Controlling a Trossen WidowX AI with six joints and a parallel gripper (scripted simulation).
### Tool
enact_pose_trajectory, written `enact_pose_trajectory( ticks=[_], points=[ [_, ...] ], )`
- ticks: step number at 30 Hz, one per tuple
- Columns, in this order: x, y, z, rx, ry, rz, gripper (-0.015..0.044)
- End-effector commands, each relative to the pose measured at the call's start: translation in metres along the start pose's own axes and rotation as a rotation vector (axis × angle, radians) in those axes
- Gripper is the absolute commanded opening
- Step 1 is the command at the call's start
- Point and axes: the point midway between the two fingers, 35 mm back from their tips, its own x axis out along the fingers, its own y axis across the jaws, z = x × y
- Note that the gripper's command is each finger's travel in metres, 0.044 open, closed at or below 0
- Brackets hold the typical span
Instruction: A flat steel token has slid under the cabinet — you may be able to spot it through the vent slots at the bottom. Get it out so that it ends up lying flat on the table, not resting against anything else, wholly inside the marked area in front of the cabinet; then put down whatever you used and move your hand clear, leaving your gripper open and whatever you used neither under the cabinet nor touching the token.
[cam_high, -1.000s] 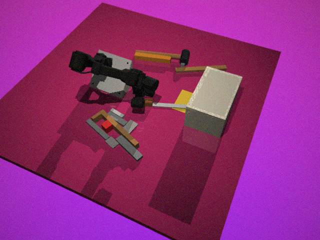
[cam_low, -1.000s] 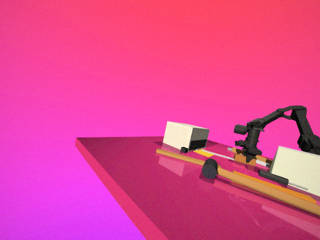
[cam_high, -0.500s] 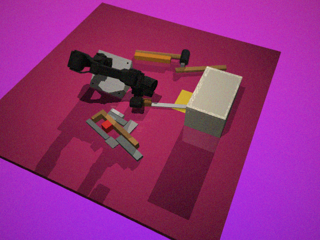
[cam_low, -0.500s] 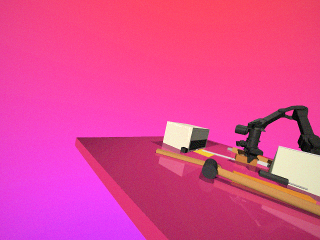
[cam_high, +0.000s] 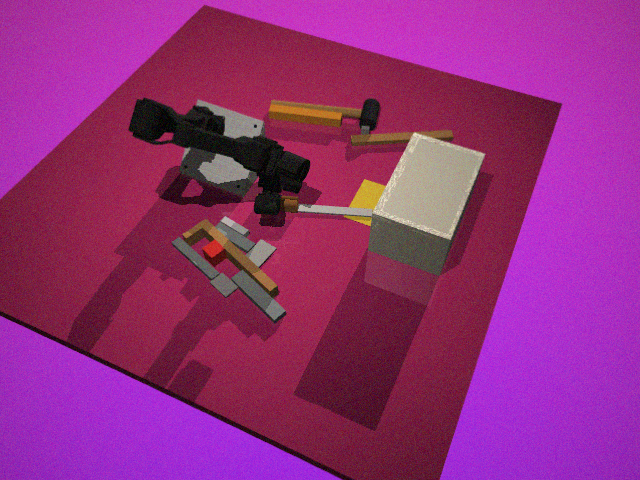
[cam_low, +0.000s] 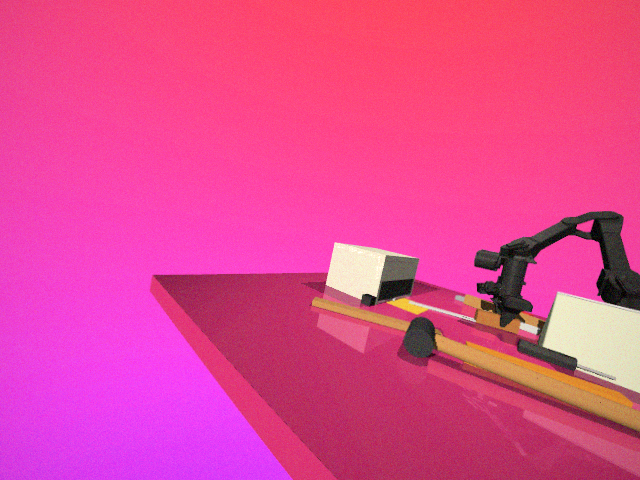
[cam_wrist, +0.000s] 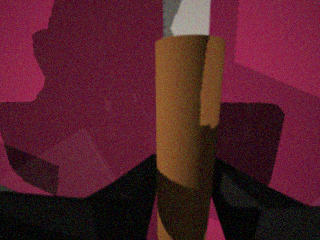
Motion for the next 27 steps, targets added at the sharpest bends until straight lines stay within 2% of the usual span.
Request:
enact_pose_trajectory(
  ticks=[1,27],
  points=[
    [-0.0012,-0.0007,-0.0022,0.011,-0.003,-0.002,0.0],
    [-0.0013,-0.0009,-0.0031,0.216,-0.003,-0.002,0.0]
  ],
)
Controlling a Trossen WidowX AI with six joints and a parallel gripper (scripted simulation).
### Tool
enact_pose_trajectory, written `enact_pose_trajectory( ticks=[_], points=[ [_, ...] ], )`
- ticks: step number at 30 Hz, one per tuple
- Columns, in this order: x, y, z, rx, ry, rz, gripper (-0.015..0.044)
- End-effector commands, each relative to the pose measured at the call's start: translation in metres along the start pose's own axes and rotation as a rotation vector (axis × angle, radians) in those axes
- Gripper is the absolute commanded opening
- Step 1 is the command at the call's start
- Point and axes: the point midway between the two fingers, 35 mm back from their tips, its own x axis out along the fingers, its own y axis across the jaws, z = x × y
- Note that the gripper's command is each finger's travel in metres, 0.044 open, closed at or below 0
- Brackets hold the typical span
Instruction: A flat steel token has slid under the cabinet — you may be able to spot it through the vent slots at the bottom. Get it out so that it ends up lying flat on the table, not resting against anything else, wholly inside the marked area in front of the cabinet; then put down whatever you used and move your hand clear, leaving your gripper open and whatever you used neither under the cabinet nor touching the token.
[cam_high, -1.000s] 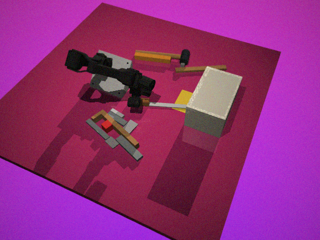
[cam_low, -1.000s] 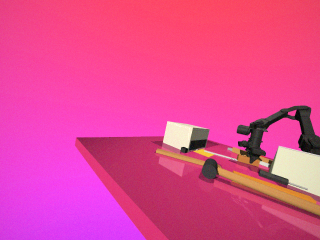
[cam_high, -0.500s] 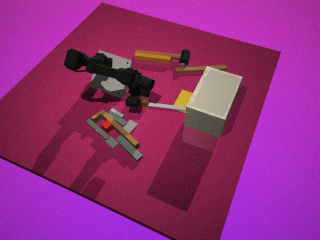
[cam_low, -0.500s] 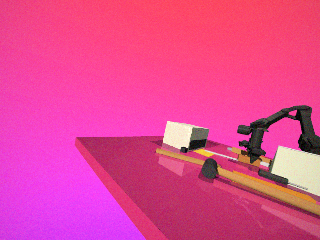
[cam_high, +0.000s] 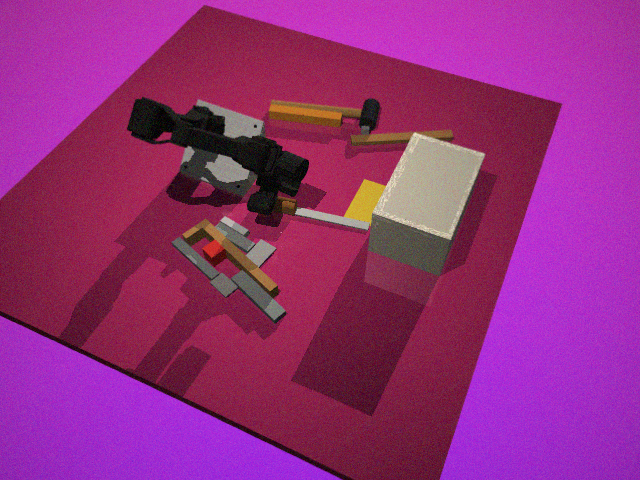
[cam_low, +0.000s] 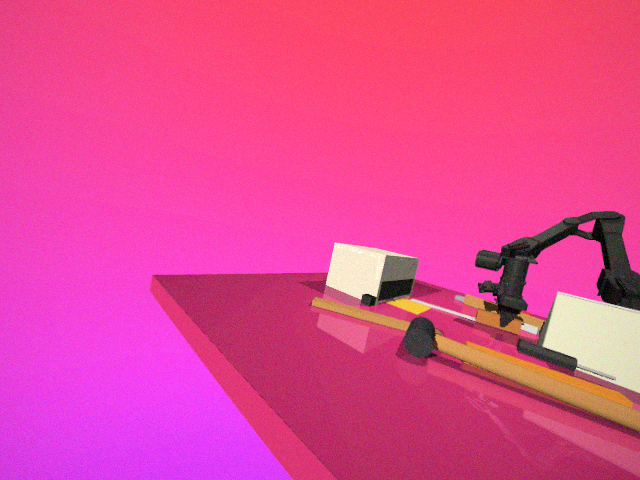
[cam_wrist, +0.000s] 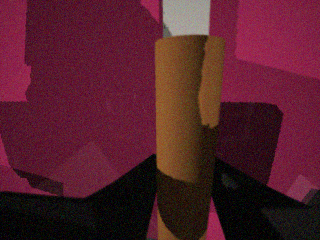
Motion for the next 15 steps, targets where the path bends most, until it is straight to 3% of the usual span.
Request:
enact_pose_trajectory(
  ticks=[1,15],
  points=[
    [-0.0008,-0.0014,0.0001,0.042,-0.003,-0.004,0.0],
    [-0.0009,-0.0017,-0.0002,0.154,-0.004,-0.004,0.0]
  ],
)
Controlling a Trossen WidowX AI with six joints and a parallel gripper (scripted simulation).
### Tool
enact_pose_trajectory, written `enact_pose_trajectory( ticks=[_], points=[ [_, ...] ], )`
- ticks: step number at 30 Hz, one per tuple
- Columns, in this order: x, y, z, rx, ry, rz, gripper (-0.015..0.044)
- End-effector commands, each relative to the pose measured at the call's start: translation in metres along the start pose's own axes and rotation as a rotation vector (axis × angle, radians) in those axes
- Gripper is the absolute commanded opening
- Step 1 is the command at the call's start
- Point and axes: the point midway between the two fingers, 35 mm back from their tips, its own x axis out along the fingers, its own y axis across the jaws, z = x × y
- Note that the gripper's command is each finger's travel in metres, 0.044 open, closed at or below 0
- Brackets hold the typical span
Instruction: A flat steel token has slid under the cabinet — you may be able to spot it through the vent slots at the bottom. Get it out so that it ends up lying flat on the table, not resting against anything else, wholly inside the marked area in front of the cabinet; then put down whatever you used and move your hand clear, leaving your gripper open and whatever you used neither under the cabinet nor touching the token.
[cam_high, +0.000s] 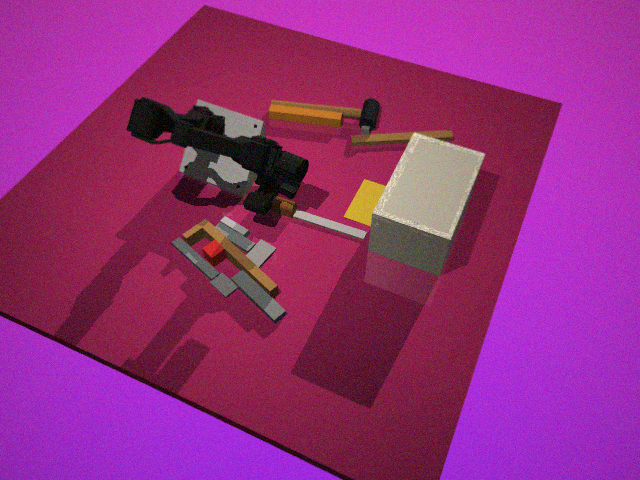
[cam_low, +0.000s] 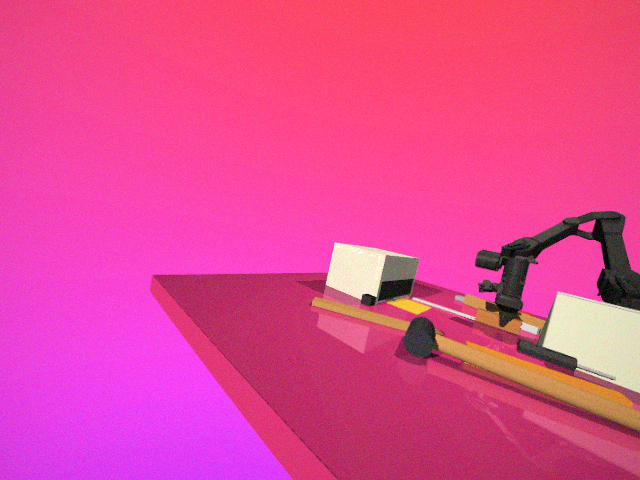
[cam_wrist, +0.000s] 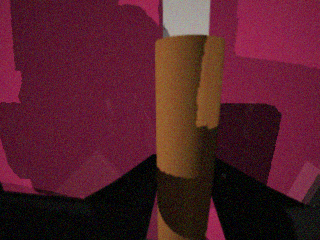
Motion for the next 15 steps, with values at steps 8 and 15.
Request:
enact_pose_trajectory(
  ticks=[8,15],
  points=[
    [-0.0008,-0.0015,0.0001,0.098,-0.004,-0.003,0.0],
    [-0.0008,-0.0016,0.0001,0.154,-0.004,-0.003,0.0]
  ],
)
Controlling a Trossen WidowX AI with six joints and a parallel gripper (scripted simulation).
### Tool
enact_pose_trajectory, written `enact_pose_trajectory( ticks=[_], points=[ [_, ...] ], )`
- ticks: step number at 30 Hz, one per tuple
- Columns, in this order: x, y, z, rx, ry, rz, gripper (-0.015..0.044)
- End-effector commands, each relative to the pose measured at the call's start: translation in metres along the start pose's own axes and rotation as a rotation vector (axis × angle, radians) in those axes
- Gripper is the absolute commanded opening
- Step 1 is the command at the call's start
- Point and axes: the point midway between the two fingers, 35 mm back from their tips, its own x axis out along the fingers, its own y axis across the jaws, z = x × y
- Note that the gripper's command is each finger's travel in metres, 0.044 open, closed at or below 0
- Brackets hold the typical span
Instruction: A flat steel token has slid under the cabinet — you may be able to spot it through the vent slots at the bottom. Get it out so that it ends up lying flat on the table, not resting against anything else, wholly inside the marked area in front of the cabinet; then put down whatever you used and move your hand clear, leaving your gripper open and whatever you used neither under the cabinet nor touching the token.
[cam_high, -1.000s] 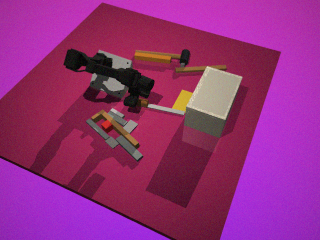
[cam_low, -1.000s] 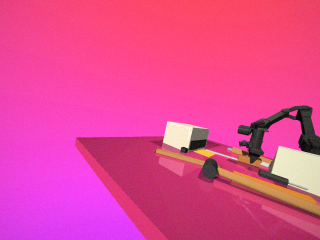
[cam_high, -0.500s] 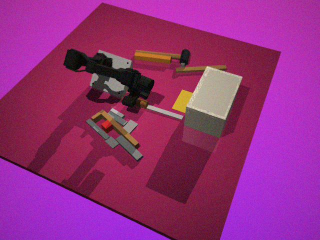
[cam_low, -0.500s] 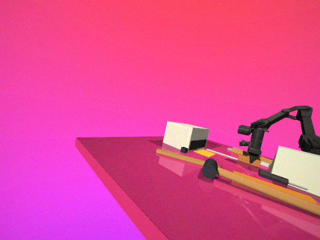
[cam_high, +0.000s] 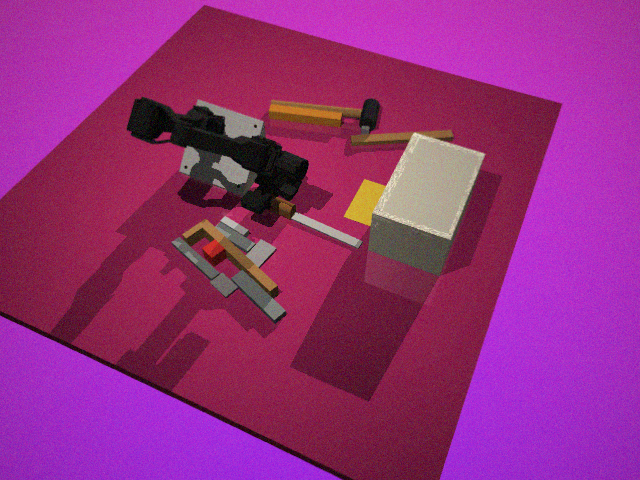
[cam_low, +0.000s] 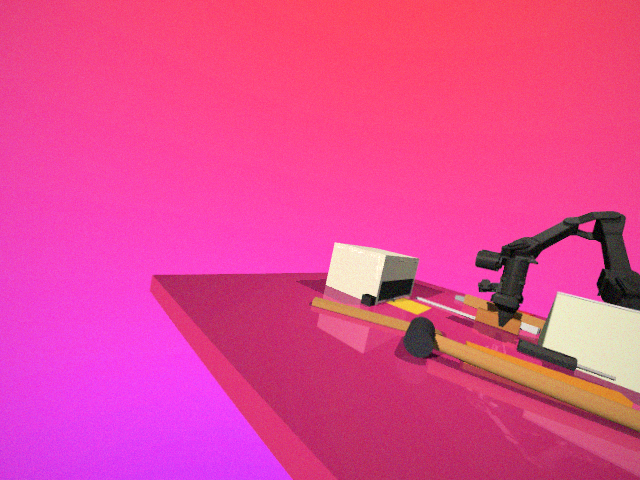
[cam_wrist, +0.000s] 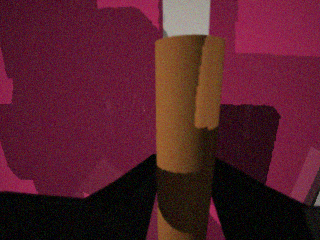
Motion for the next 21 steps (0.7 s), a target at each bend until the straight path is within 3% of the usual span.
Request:
enact_pose_trajectory(
  ticks=[1,21],
  points=[
    [-0.0007,-0.0012,0.0004,0.042,-0.004,-0.003,0.0],
    [-0.0008,-0.0017,0.0003,0.202,-0.004,-0.003,0.0]
  ],
)
